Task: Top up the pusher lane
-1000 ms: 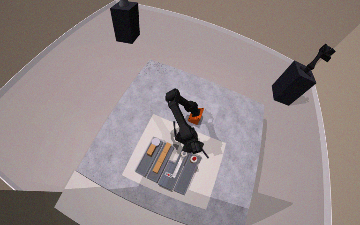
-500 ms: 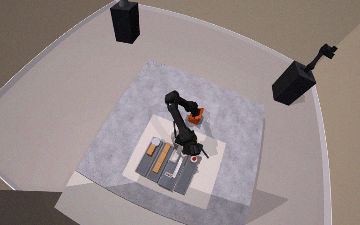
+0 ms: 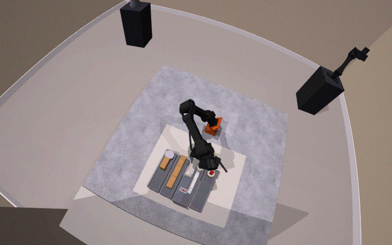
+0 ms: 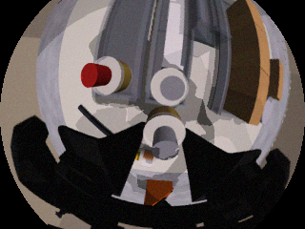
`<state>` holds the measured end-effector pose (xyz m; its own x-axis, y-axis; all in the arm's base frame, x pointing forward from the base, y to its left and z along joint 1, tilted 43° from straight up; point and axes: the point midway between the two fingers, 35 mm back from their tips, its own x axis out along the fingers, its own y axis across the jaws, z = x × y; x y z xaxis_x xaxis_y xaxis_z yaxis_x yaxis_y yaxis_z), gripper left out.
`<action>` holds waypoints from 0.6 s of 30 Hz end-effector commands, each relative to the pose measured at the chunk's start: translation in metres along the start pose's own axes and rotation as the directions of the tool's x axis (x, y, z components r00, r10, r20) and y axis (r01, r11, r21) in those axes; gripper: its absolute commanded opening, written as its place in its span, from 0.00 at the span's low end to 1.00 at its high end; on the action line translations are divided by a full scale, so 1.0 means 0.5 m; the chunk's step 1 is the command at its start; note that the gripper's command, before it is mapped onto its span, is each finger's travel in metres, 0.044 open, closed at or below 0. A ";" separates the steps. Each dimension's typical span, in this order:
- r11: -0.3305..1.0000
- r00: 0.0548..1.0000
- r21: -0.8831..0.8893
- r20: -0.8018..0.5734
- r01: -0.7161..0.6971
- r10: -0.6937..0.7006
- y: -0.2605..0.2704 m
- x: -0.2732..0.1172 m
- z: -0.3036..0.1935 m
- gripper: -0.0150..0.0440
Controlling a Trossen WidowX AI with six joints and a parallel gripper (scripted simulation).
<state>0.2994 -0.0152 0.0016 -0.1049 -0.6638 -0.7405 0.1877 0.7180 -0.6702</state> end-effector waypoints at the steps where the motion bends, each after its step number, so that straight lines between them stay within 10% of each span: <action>1: 1.000 1.000 -0.008 -0.001 0.004 -0.004 0.002 0.003 0.004 0.25; 18: 1.000 1.000 -0.008 0.000 0.004 -0.004 0.002 0.003 0.018 0.25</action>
<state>0.3029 -0.0164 0.0009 -0.1144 -0.6644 -0.7386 0.1779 0.7177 -0.6732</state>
